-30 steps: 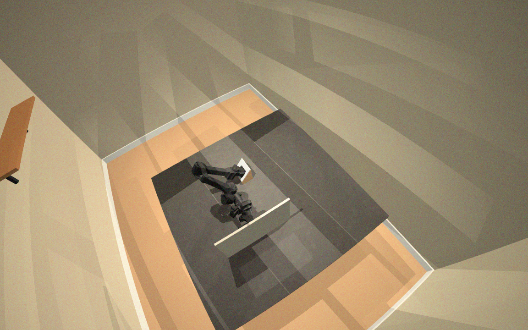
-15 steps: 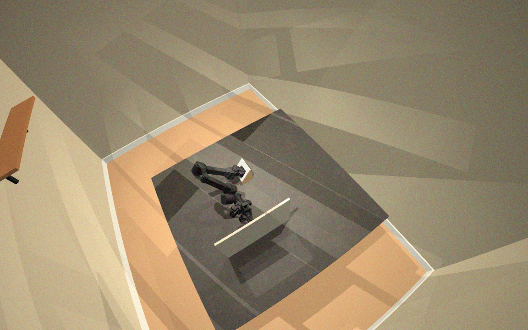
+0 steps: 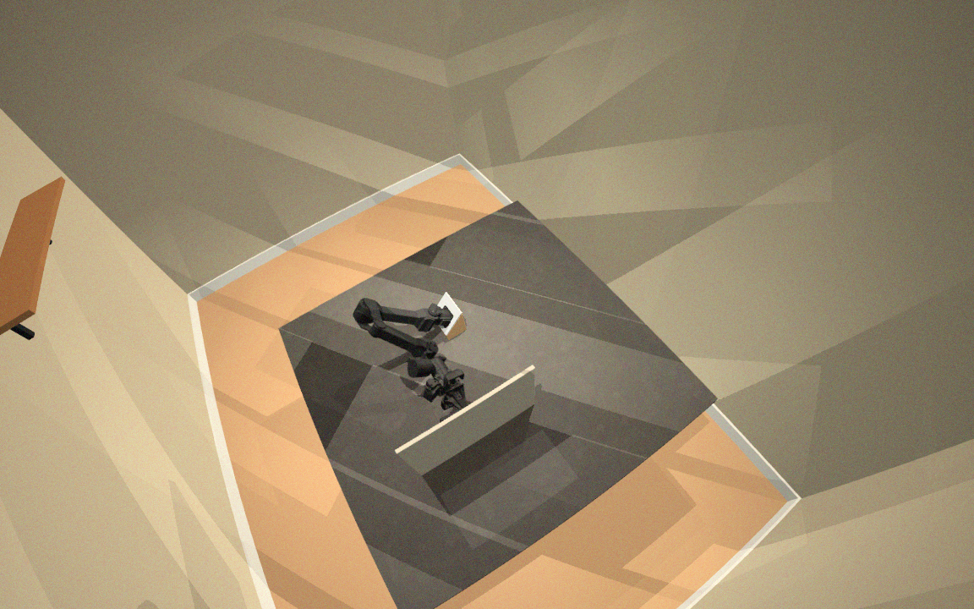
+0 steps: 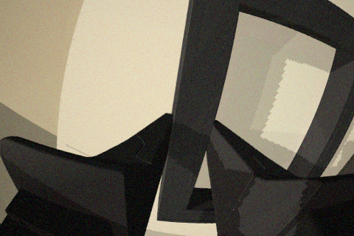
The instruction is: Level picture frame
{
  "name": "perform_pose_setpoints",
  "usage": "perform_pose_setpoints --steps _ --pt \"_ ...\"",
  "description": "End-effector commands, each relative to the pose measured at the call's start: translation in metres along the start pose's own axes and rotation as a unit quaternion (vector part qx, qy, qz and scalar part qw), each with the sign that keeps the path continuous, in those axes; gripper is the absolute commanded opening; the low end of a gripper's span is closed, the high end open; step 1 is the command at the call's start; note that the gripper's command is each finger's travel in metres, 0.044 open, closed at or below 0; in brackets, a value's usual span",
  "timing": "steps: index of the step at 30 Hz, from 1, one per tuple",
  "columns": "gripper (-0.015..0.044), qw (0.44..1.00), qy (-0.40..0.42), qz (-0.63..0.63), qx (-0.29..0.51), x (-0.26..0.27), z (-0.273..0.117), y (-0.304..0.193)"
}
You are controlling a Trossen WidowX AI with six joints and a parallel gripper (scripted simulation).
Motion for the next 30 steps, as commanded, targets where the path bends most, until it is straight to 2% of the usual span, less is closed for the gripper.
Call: perform_pose_setpoints --steps 1,30 --pt "0.0 1.0 0.0 -0.001 0.0 0.0015 0.0002 0.0006" --pt "0.0 1.0 0.0 -0.001 0.0 0.0088 0.0001 0.0023"
Point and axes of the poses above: the point midway between the two fingers, 35 mm back from their tips, its own z axis out along the fingers, its own x axis across the jaws, y = z × x, the point moved 10 cm from there along -z, back along the fingers, and after that the axes turned 15 degrees about -z, right-handed, at the moved point
